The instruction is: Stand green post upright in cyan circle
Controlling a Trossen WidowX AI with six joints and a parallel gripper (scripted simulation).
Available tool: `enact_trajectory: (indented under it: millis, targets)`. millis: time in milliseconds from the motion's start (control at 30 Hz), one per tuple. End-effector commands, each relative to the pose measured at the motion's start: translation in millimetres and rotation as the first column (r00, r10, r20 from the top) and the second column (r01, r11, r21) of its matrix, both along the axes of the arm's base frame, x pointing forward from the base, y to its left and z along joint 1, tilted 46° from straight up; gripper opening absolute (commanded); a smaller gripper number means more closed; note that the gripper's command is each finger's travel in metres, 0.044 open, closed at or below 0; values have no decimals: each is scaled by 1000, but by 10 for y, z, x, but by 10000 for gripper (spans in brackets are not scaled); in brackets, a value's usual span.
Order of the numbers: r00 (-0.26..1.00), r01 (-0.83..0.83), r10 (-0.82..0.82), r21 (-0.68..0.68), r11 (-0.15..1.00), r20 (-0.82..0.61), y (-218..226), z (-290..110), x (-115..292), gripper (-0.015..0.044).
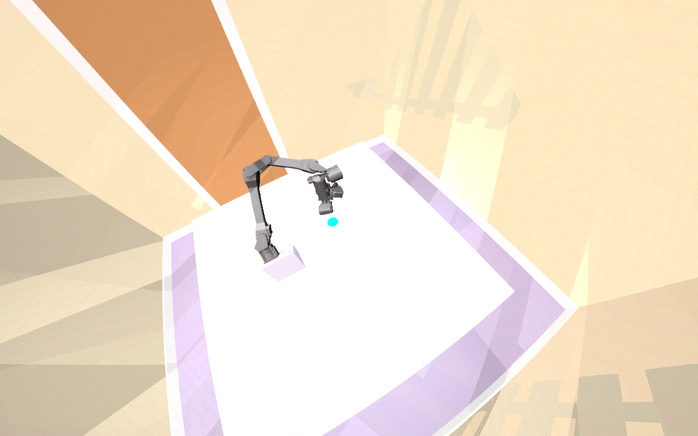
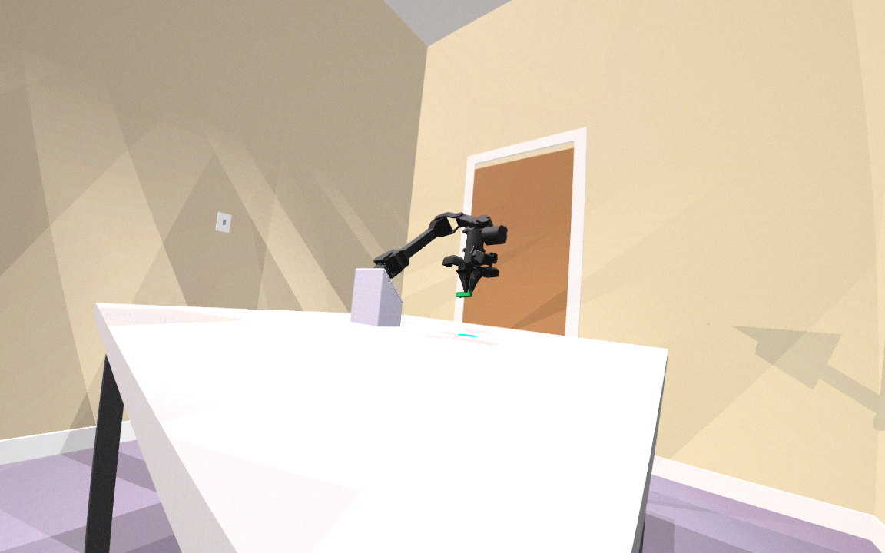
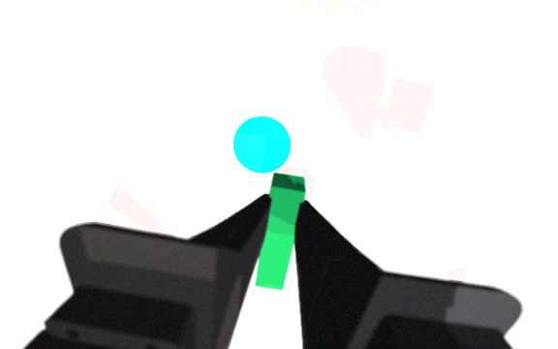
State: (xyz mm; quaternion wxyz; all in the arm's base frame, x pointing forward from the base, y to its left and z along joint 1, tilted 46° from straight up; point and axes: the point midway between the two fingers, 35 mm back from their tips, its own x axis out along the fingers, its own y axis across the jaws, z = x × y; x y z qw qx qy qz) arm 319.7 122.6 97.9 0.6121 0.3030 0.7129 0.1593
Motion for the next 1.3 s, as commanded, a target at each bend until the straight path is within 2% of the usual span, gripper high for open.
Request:
enact_trajectory:
  millis: [0, 1267]
  targets:
    - [1000, 8, -7, -30, 1000, 19, 3, -9, -9, 23]
    - [985, 81, -41, -232, 969, 170, 58, -237, 2, 23]
